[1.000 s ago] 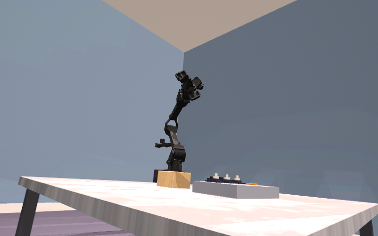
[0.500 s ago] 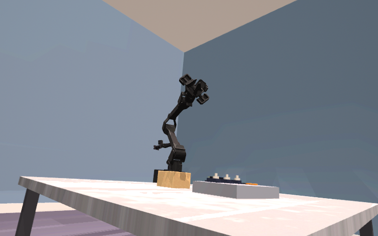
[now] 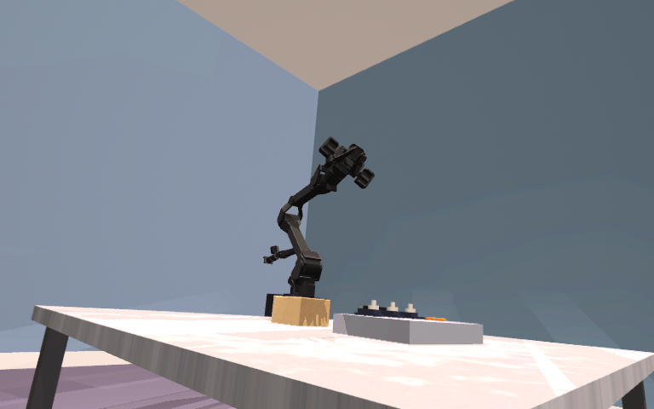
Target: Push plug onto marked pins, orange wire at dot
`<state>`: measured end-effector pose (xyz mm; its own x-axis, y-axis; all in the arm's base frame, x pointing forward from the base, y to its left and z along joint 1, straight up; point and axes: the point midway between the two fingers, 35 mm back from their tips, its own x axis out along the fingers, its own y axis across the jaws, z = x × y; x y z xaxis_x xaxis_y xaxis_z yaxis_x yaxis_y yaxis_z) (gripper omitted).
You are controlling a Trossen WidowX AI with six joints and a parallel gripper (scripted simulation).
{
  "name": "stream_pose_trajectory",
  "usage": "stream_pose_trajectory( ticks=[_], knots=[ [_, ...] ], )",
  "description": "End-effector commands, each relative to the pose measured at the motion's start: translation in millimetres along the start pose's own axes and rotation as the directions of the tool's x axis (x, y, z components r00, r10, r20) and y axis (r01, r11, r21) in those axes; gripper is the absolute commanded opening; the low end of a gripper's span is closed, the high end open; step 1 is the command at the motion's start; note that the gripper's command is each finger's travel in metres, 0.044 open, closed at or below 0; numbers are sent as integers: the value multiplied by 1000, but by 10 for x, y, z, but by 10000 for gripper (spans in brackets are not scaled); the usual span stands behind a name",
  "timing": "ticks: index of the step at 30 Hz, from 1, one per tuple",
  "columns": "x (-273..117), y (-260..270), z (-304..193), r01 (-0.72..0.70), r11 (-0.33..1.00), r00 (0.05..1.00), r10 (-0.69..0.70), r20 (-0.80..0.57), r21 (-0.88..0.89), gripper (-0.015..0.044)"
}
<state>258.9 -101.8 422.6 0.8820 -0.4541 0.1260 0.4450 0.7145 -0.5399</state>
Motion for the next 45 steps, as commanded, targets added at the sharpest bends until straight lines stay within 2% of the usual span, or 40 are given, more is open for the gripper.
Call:
stream_pose_trajectory(
  ticks=[1, 19, 31, 35, 45],
  knots=[
    [34, 163, -34, -48, 997, 999, 47, 16, 55, 115],
    [46, 842, -80, -265, 908, 964, 238, 119, 325, 115],
    [-78, 1423, -130, -442, 732, 895, 395, 206, 519, 115],
    [-41, 1551, -162, -467, 752, 881, 437, 178, 465, 115],
    [114, 1857, -274, -538, 819, 841, 539, 53, 200, 115]
  ],
)
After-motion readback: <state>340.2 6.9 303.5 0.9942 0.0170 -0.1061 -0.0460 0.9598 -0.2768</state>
